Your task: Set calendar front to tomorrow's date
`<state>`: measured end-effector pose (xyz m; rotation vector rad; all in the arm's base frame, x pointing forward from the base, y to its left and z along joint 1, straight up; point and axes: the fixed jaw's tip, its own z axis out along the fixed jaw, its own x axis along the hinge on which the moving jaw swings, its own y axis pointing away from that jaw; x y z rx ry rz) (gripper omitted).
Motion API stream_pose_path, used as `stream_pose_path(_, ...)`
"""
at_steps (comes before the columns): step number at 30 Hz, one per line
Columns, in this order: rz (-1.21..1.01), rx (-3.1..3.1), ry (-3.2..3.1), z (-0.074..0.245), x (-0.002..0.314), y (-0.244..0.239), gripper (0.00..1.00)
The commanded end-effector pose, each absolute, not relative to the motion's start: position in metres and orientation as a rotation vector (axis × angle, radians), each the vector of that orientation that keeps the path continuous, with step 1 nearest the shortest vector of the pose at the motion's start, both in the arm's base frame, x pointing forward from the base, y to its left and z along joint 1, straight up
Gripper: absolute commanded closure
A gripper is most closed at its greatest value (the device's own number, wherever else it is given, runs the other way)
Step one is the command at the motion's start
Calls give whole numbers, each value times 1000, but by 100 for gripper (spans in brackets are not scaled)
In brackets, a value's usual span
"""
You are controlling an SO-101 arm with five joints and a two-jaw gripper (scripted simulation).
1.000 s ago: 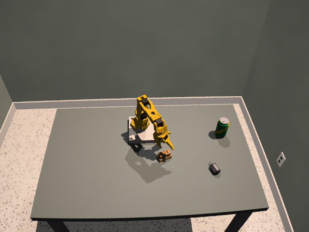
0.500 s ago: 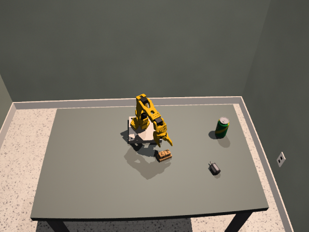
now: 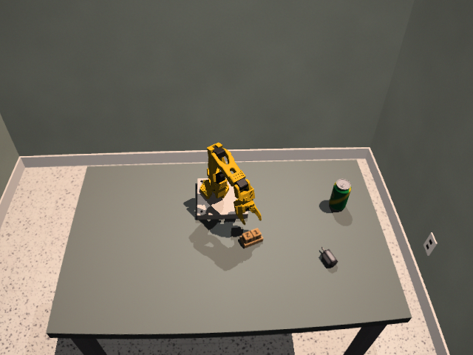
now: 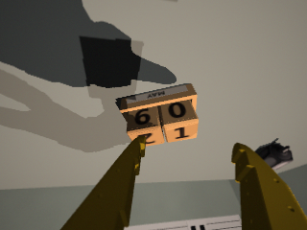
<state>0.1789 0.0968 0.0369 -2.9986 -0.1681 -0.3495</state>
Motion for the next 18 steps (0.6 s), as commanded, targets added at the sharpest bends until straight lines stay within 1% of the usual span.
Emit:
stream_pose_path(1,-380,-2982,-263,38,178,99,68)
stream_pose_path(18,-388,-2975,-408,37,175,99,70)
